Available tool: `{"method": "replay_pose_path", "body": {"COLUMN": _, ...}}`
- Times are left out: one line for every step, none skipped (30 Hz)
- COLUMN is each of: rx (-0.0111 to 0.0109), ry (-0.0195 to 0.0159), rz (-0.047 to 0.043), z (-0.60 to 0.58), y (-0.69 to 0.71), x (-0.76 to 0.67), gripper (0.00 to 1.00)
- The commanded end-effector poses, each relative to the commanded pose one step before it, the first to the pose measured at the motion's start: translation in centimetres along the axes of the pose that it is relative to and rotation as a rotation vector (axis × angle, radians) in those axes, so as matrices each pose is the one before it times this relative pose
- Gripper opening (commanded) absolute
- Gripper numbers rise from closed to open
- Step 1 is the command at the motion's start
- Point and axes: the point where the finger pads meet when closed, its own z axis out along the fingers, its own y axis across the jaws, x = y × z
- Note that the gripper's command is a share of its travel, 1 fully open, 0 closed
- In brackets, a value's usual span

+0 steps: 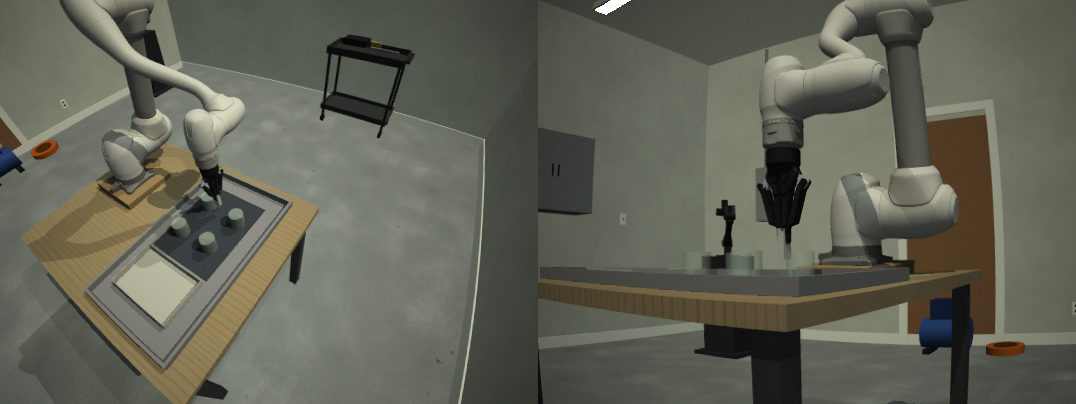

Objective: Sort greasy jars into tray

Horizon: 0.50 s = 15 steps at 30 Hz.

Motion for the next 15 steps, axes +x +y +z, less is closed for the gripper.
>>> {"method": "replay_pose_path", "body": {"rx": -0.00021, "ry": -0.00006, "rz": -0.00002, "z": -0.008, "y": 0.003, "x": 0.001, "gripper": 0.0}}
{"method": "replay_pose_path", "body": {"rx": 0.0, "ry": 0.0, "rz": 0.0, "z": 0.0, "y": 0.0, "x": 0.0, "gripper": 0.0}}
{"method": "replay_pose_path", "body": {"rx": 0.0, "ry": 0.0, "rz": 0.0, "z": 0.0, "y": 0.0, "x": 0.0, "gripper": 0.0}}
{"method": "replay_pose_path", "body": {"rx": 0.0, "ry": 0.0, "rz": 0.0, "z": 0.0, "y": 0.0, "x": 0.0, "gripper": 0.0}}
{"method": "replay_pose_path", "body": {"rx": 0.0, "ry": 0.0, "rz": 0.0, "z": 0.0, "y": 0.0, "x": 0.0, "gripper": 0.0}}
{"method": "replay_pose_path", "body": {"rx": 0.0, "ry": 0.0, "rz": 0.0, "z": 0.0, "y": 0.0, "x": 0.0, "gripper": 1.0}}
{"method": "replay_pose_path", "body": {"rx": 0.0, "ry": 0.0, "rz": 0.0, "z": 0.0, "y": 0.0, "x": 0.0, "gripper": 1.0}}
{"method": "replay_pose_path", "body": {"rx": 0.0, "ry": 0.0, "rz": 0.0, "z": 0.0, "y": 0.0, "x": 0.0, "gripper": 1.0}}
{"method": "replay_pose_path", "body": {"rx": 0.0, "ry": 0.0, "rz": 0.0, "z": 0.0, "y": 0.0, "x": 0.0, "gripper": 1.0}}
{"method": "replay_pose_path", "body": {"rx": 0.0, "ry": 0.0, "rz": 0.0, "z": 0.0, "y": 0.0, "x": 0.0, "gripper": 1.0}}
{"method": "replay_pose_path", "body": {"rx": 0.0, "ry": 0.0, "rz": 0.0, "z": 0.0, "y": 0.0, "x": 0.0, "gripper": 1.0}}
{"method": "replay_pose_path", "body": {"rx": 0.0, "ry": 0.0, "rz": 0.0, "z": 0.0, "y": 0.0, "x": 0.0, "gripper": 1.0}}
{"method": "replay_pose_path", "body": {"rx": 0.0, "ry": 0.0, "rz": 0.0, "z": 0.0, "y": 0.0, "x": 0.0, "gripper": 1.0}}
{"method": "replay_pose_path", "body": {"rx": 0.0, "ry": 0.0, "rz": 0.0, "z": 0.0, "y": 0.0, "x": 0.0, "gripper": 1.0}}
{"method": "replay_pose_path", "body": {"rx": 0.0, "ry": 0.0, "rz": 0.0, "z": 0.0, "y": 0.0, "x": 0.0, "gripper": 1.0}}
